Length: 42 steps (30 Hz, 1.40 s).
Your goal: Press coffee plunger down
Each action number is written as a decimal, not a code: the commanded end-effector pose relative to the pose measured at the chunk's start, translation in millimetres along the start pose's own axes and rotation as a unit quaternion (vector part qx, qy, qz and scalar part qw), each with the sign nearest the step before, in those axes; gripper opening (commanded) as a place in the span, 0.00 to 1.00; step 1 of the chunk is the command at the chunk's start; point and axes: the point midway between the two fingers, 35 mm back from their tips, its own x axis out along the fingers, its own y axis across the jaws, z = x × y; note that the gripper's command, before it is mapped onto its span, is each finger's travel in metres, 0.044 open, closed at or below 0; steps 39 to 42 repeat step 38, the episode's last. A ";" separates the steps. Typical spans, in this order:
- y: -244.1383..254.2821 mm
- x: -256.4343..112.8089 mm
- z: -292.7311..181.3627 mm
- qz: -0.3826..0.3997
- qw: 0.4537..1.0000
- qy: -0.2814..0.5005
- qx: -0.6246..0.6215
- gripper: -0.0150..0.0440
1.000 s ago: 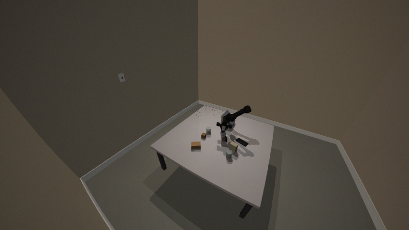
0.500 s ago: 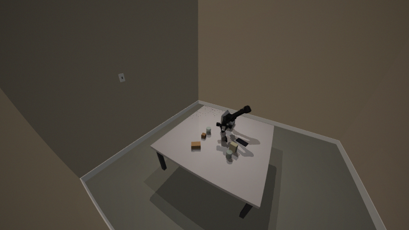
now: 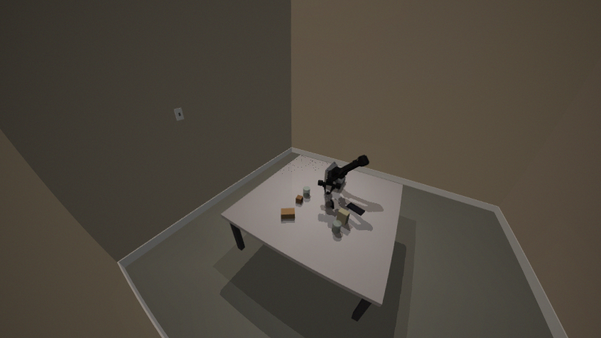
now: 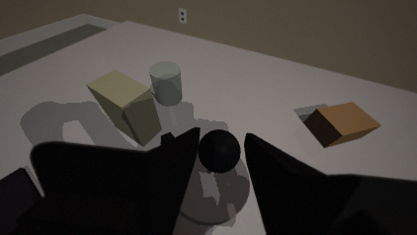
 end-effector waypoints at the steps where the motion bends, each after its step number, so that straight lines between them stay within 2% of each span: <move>1: -0.6 0.0 0.2 -0.002 1.000 -0.001 0.000 0.68; 8: -0.6 0.0 0.2 -0.002 1.000 -0.001 0.000 0.99; 9: -0.6 0.0 0.2 -0.002 1.000 -0.001 0.000 1.00; 21: -9.4 -8.4 30.0 -0.020 0.999 -0.024 -0.007 1.00; 32: 22.2 -67.6 51.1 -0.001 1.000 0.009 0.006 1.00; 42: 23.5 -68.7 51.5 0.000 1.000 0.009 0.007 1.00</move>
